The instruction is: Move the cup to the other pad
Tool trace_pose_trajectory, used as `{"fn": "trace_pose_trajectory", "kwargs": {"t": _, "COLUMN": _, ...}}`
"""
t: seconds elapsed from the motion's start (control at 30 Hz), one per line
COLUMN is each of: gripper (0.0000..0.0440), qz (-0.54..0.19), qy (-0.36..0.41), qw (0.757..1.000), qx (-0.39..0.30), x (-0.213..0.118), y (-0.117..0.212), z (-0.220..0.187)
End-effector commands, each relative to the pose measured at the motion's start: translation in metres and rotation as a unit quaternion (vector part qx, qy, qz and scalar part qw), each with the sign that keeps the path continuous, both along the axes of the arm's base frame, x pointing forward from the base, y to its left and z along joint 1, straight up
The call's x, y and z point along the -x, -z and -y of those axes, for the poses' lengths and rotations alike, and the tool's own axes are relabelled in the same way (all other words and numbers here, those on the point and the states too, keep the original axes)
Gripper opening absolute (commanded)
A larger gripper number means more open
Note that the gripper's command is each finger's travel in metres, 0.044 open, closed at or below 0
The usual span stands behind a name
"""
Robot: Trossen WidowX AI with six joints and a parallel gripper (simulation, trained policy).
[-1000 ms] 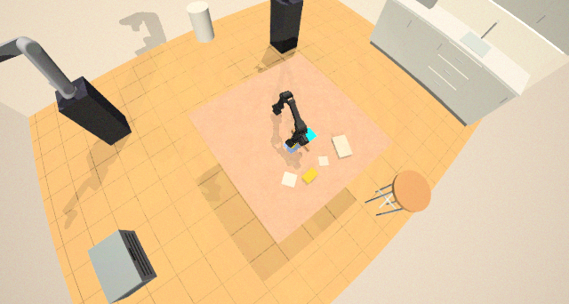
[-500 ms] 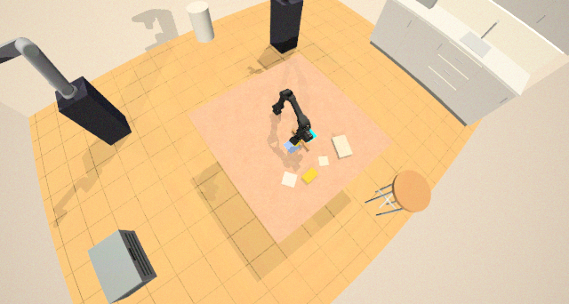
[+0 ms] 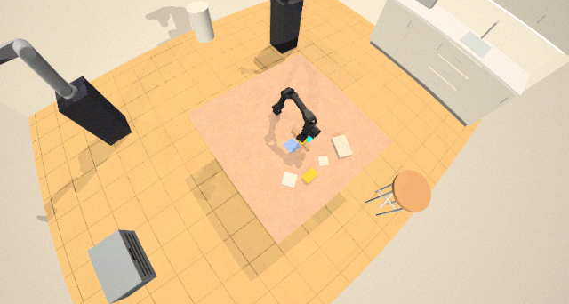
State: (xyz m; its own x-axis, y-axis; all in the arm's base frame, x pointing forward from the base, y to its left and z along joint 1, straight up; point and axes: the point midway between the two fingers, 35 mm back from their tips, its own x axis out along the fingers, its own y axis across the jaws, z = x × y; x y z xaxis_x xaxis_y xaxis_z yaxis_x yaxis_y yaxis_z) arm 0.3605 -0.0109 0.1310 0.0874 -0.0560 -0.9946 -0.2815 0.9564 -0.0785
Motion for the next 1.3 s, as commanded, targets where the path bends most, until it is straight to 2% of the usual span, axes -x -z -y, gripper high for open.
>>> {"fn": "trace_pose_trajectory", "kwargs": {"t": 0.0, "gripper": 0.0000, "qz": 0.010, "qy": -0.006, "qw": 1.000, "qx": -0.004, "x": -0.003, "y": -0.002, "z": -0.013}}
{"fn": "trace_pose_trajectory", "kwargs": {"t": 0.7, "gripper": 0.0000, "qz": 0.034, "qy": -0.049, "qw": 0.998, "qx": -0.014, "x": -0.001, "y": 0.018, "z": -0.097}}
{"fn": "trace_pose_trajectory", "kwargs": {"t": 1.27, "gripper": 0.0013, "qz": 0.028, "qy": -0.039, "qw": 0.999, "qx": -0.003, "x": 0.020, "y": 0.061, "z": -0.109}}
